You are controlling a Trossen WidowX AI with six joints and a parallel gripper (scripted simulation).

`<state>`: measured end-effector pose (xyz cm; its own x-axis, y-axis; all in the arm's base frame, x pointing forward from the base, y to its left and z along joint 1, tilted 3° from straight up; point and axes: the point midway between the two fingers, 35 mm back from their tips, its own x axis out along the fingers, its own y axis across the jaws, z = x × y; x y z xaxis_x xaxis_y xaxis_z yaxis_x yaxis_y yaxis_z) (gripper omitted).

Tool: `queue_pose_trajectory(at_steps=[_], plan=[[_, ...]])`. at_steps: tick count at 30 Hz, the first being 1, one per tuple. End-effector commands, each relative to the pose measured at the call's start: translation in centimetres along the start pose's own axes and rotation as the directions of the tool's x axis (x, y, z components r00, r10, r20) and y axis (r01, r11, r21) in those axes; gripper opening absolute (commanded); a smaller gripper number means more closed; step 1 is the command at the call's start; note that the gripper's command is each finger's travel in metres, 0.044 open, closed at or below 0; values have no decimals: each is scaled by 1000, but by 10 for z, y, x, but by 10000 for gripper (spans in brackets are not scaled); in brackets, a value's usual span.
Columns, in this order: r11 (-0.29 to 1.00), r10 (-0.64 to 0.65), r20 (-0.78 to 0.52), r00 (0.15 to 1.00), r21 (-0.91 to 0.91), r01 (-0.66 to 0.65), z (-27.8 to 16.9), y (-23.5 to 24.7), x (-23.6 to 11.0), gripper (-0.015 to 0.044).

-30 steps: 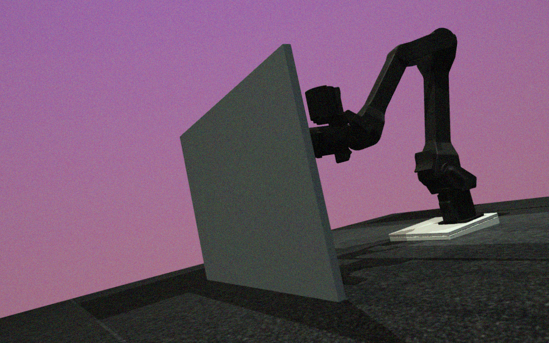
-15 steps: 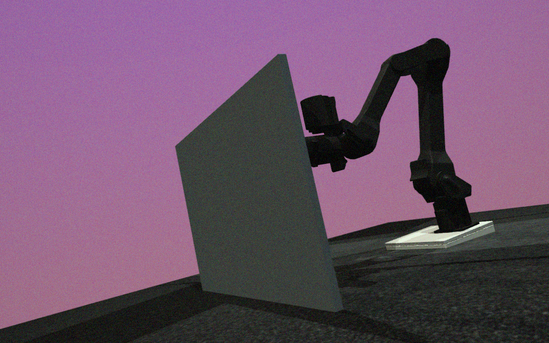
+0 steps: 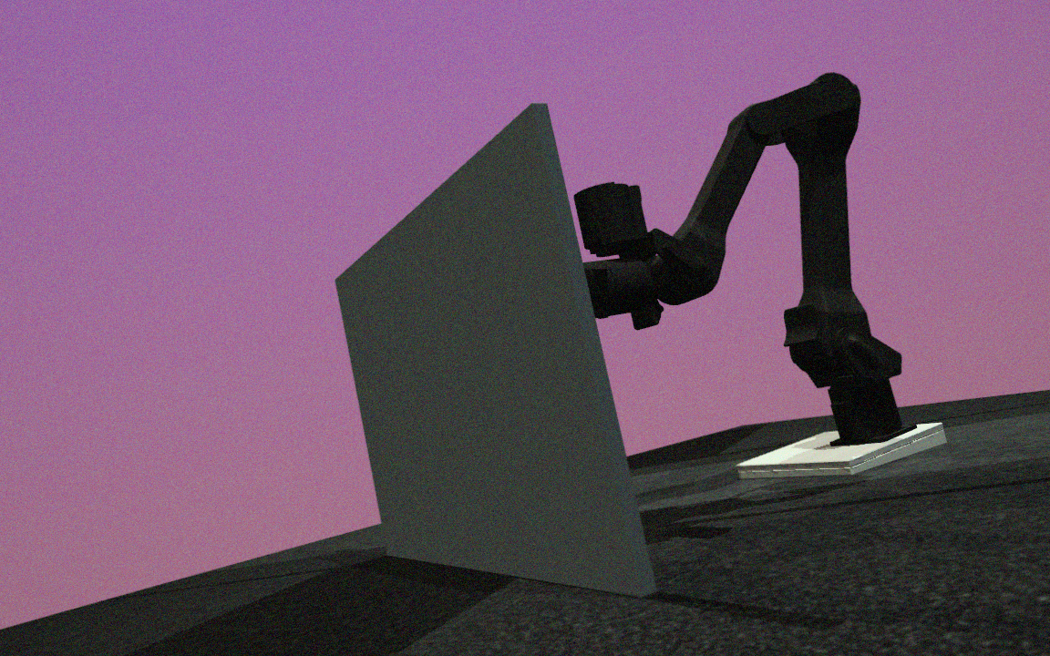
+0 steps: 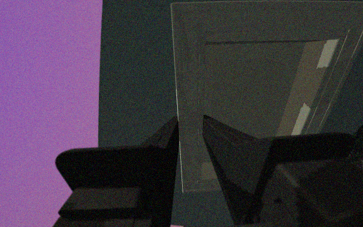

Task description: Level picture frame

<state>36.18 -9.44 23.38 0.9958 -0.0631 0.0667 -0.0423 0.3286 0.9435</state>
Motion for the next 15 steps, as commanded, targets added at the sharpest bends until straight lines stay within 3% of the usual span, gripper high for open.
queue_pose_trajectory(at_steps=[1,15], plan=[[1000,1,0,1000,27,-1,0,0,0,0],[995,1,-1,1000,100,-1,0,-1,0,0]])
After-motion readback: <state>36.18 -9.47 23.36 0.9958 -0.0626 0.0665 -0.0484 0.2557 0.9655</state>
